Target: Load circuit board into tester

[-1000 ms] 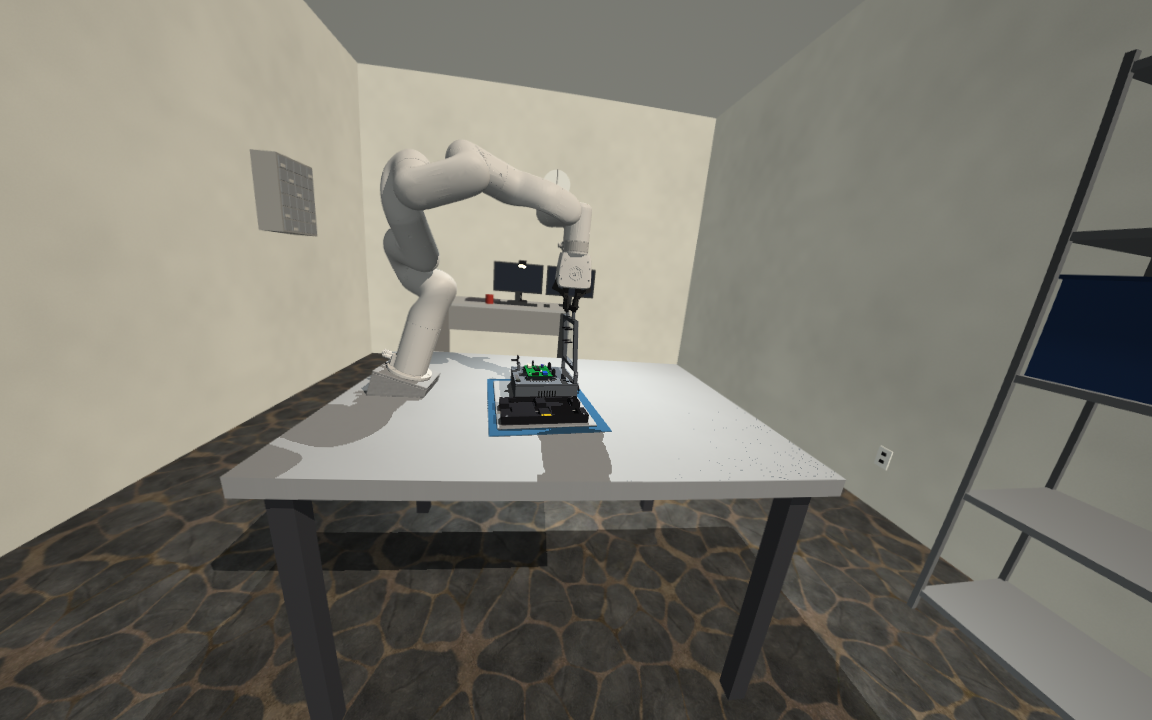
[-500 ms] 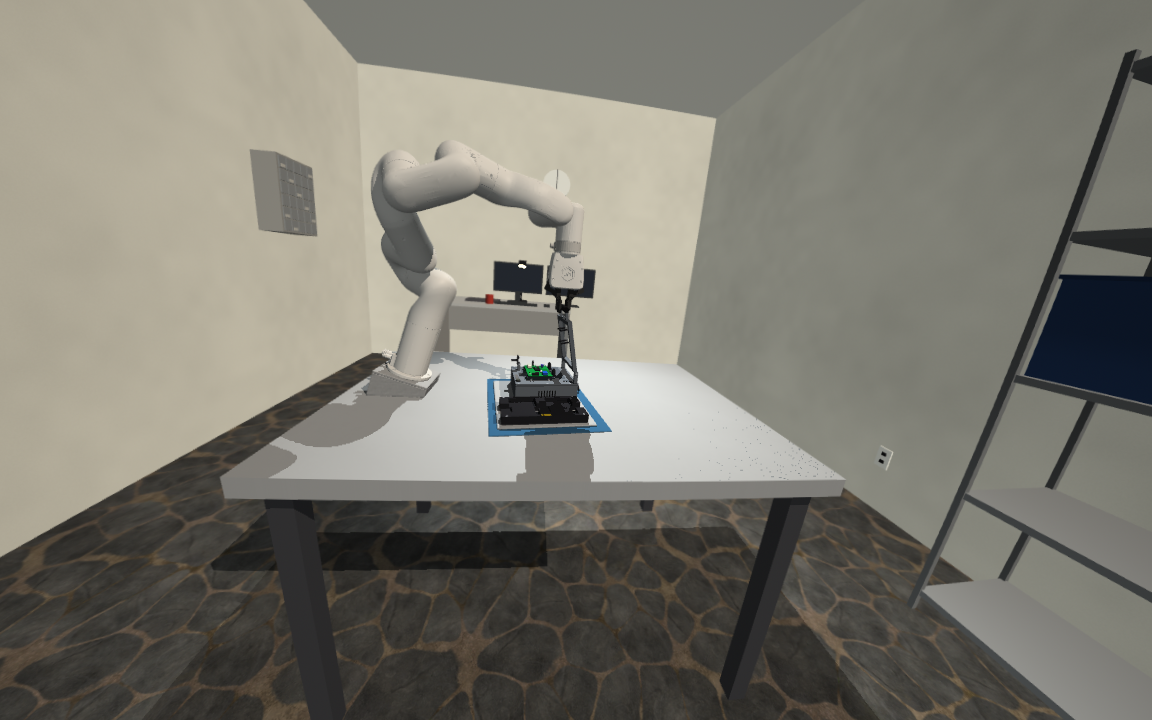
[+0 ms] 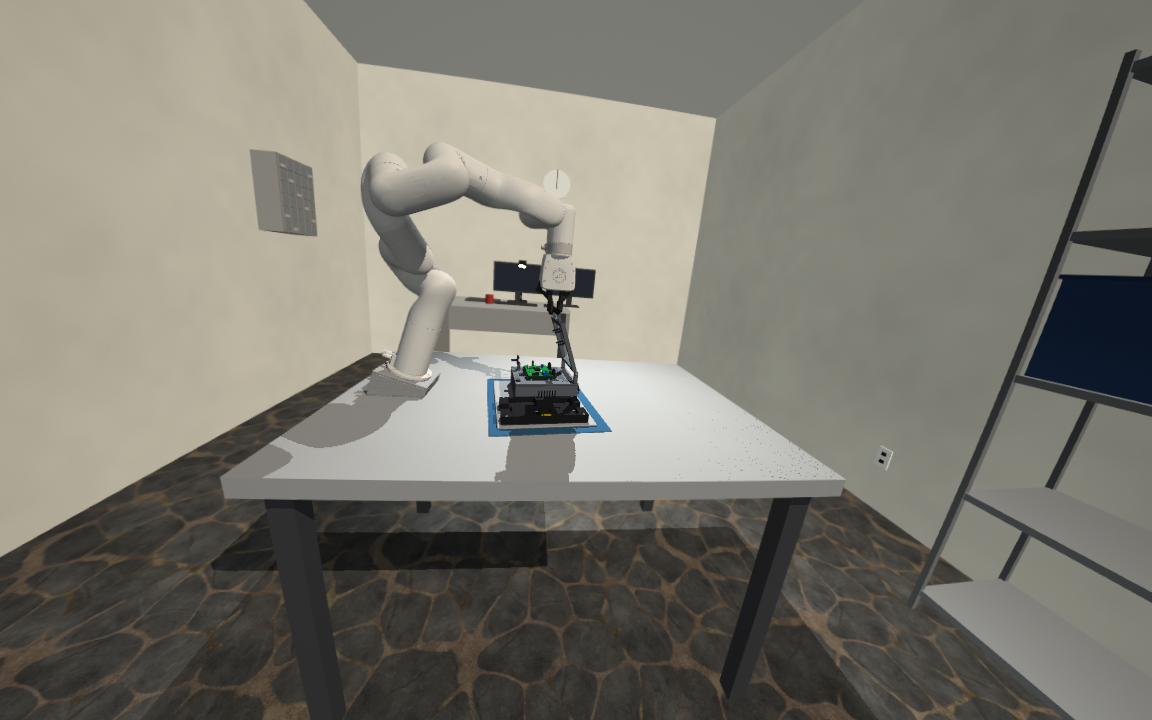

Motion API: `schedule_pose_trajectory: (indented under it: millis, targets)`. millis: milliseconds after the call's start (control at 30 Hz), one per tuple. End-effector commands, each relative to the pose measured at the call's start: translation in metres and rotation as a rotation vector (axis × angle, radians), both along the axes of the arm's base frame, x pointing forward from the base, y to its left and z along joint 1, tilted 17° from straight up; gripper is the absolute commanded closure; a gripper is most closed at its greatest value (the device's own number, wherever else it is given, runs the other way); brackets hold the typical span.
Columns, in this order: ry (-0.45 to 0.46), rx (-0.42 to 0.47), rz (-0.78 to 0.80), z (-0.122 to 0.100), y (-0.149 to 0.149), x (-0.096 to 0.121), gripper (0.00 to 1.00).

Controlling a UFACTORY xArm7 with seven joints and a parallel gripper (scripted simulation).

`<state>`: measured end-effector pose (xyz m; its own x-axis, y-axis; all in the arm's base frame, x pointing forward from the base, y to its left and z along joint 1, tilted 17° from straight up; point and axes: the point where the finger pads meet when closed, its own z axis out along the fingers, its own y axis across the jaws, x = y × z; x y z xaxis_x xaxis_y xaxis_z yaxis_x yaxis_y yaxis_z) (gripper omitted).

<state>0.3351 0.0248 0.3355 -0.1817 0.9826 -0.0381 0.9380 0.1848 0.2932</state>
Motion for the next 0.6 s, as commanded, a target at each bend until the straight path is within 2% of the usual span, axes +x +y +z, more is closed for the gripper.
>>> schedule_pose_trajectory:
  millis: [0, 567]
  targets:
    - [-0.004, 0.001, 0.000, -0.003, -0.001, -0.006, 1.00]
    - [-0.004, 0.001, 0.000, -0.026, -0.006, -0.029, 1.00]
